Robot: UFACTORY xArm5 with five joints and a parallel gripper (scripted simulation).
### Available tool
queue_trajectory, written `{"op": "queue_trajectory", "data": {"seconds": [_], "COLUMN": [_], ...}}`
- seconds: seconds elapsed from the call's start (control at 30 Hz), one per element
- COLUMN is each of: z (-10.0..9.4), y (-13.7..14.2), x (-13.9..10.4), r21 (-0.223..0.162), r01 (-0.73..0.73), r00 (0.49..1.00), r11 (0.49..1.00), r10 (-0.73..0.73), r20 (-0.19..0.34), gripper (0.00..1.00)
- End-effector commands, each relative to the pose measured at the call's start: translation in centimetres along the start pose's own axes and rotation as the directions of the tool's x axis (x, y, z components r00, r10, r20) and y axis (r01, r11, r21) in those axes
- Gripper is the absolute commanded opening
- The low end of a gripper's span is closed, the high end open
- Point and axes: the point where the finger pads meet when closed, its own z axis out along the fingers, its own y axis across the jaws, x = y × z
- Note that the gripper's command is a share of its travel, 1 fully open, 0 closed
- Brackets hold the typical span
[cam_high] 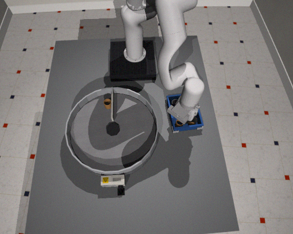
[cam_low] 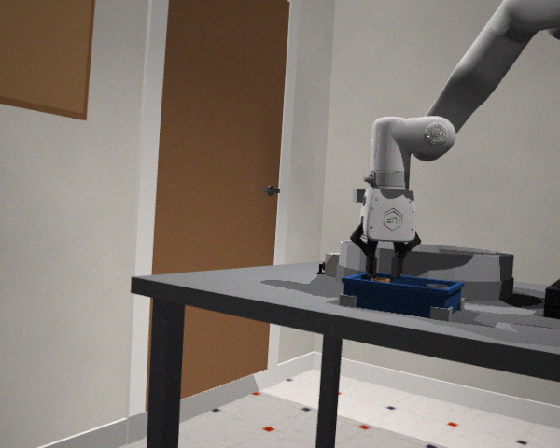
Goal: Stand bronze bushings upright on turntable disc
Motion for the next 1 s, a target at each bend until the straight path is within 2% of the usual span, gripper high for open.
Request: {"op": "queue_trajectory", "data": {"seconds": [0.0,0.47,0.97], "z": [-0.1,0.5,2.3], "y": [-0.2,-0.2,-0.2], "x": [0.1,0.1,0.1], "r21": [0.005,0.004,0.005], "r01": [0.0,0.0,0.0], "r00": [1.0,1.0,1.0], "r11": [1.0,1.0,1.0], "r10": [0.0,0.0,0.0], "r20": [-0.001,-0.001,-0.001], "gripper": [0.48,0.48,0.48]}}
